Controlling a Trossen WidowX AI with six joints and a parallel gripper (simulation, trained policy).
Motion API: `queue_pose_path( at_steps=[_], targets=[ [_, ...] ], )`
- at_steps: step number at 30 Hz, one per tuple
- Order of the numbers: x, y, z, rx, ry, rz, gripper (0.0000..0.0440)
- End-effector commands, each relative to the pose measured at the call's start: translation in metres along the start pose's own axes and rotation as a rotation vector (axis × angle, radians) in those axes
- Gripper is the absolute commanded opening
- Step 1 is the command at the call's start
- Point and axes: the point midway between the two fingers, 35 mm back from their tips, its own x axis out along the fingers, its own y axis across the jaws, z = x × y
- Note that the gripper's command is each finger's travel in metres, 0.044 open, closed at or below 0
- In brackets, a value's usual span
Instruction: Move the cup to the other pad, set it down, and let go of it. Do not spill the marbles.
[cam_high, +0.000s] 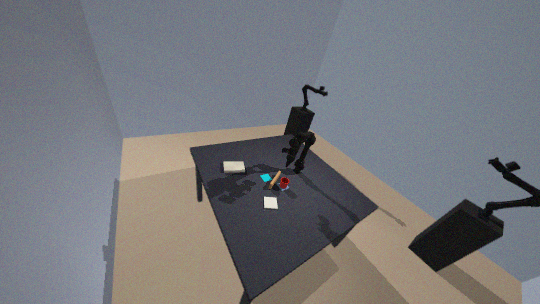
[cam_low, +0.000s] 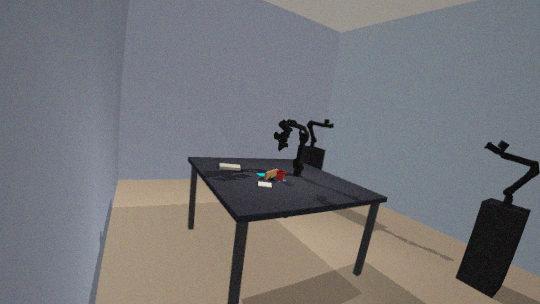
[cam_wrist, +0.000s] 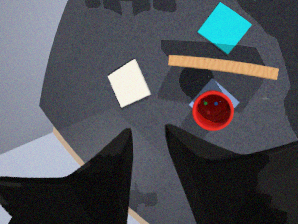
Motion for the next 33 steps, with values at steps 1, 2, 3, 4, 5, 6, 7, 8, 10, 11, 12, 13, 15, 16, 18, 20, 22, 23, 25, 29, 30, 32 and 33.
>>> queue_pose_path(
  at_steps=[1,2,3,4,5,6,7,8,10,11,12,13,15,16,18,20,22,23,25,29,30,32,33],
  targets=[
    [0.004,-0.004,-0.001,0.033,0.013,-0.052,0.0116],
    [0.005,-0.005,-0.001,0.040,0.017,-0.066,0.0116],
    [0.007,-0.007,-0.001,0.046,0.020,-0.080,0.0117],
    [0.008,-0.009,-0.002,0.052,0.023,-0.095,0.0119],
    [0.010,-0.010,-0.002,0.058,0.026,-0.110,0.0121],
    [0.012,-0.012,-0.002,0.063,0.029,-0.124,0.0123],
    [0.013,-0.014,-0.002,0.068,0.032,-0.139,0.0124],
    [0.015,-0.016,-0.002,0.073,0.035,-0.154,0.0126],
    [0.018,-0.020,-0.002,0.083,0.041,-0.183,0.0128],
    [0.019,-0.022,-0.002,0.087,0.044,-0.198,0.0128],
    [0.021,-0.024,-0.002,0.092,0.046,-0.213,0.0128],
    [0.022,-0.026,-0.002,0.096,0.049,-0.228,0.0128],
    [0.025,-0.031,-0.003,0.104,0.054,-0.257,0.0127],
    [0.027,-0.033,-0.003,0.108,0.057,-0.271,0.0126],
    [0.029,-0.037,-0.003,0.115,0.062,-0.300,0.0125],
    [0.032,-0.041,-0.003,0.123,0.066,-0.328,0.0125],
    [0.034,-0.045,-0.003,0.130,0.069,-0.355,0.0125],
    [0.035,-0.047,-0.003,0.134,0.071,-0.369,0.0125],
    [0.037,-0.051,-0.003,0.141,0.073,-0.395,0.0125],
    [0.041,-0.059,-0.004,0.157,0.076,-0.440,0.0128],
    [0.042,-0.061,-0.004,0.160,0.076,-0.450,0.0129],
    [0.043,-0.064,-0.004,0.168,0.075,-0.467,0.0132],
    [0.044,-0.066,-0.004,0.171,0.075,-0.476,0.0133]
  ],
)
